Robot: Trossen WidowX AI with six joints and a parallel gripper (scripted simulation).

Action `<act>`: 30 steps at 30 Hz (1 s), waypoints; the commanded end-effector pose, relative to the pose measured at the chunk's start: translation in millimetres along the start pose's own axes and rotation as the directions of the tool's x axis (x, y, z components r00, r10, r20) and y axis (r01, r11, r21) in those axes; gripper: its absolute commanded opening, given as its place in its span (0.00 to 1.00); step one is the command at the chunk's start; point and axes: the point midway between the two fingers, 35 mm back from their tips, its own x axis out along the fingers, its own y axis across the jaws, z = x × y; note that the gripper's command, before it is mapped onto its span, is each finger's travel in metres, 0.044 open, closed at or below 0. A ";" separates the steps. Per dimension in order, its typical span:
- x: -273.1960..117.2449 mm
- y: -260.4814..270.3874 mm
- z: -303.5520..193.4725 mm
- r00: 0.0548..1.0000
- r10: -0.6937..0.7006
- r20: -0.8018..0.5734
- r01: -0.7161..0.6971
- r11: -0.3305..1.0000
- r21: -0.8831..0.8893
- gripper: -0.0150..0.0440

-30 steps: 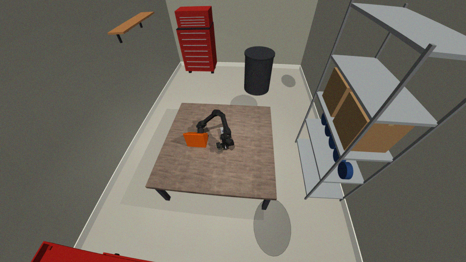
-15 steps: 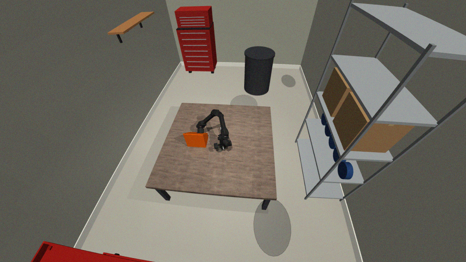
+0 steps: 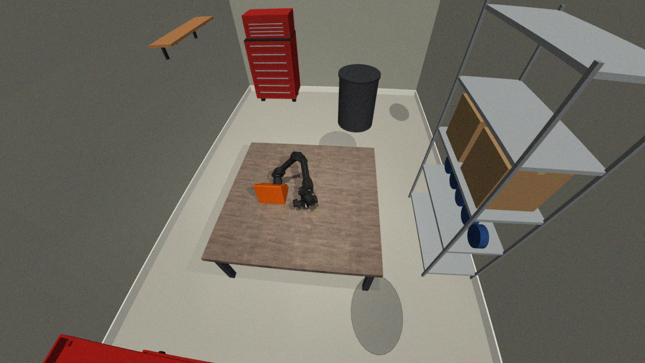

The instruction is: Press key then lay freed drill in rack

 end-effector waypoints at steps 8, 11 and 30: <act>5.9 12.8 -0.9 1.000 0.006 0.003 -0.006 1.000 -0.001 0.25; 12.0 11.6 -1.4 1.000 0.006 0.003 -0.006 1.000 -0.002 0.25; 32.3 11.7 -0.2 1.000 0.005 0.004 -0.005 1.000 -0.002 0.25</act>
